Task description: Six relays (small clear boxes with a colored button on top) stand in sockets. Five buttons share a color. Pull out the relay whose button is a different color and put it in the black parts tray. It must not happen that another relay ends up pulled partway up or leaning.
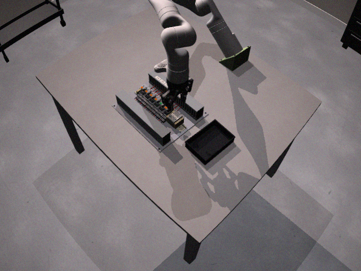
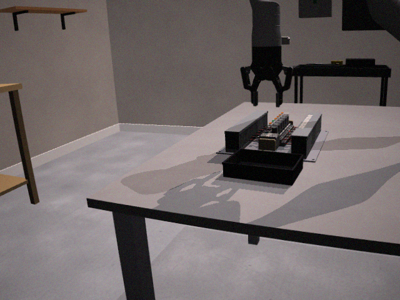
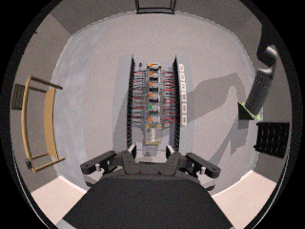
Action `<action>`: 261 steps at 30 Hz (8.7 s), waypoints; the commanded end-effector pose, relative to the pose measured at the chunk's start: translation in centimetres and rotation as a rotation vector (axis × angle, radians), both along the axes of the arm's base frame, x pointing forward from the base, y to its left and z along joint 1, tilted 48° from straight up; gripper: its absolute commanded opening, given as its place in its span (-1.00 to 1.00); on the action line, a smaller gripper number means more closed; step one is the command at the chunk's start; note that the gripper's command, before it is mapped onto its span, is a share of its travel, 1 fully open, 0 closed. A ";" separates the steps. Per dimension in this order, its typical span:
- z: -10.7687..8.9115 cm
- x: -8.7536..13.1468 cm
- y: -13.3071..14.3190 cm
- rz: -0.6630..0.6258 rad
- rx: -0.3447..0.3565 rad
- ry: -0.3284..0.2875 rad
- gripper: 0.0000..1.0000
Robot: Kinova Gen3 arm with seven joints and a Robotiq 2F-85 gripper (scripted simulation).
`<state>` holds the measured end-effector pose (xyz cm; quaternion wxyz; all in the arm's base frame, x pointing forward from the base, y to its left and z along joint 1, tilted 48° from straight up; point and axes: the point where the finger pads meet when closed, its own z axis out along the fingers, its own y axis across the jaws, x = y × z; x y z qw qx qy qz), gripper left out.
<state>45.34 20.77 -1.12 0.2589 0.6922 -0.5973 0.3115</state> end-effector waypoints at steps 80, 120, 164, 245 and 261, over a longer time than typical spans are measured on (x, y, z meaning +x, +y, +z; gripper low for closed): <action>6.7 0.7 -6.1 -0.004 -0.001 0.010 0.22; 6.0 0.6 -6.3 -0.004 -0.001 0.010 0.22; 5.6 0.9 -6.7 -0.004 -0.001 0.010 0.22; 2.7 1.4 -9.9 -0.004 -0.001 0.010 0.22; 2.7 1.3 -9.8 -0.004 -0.001 0.010 0.22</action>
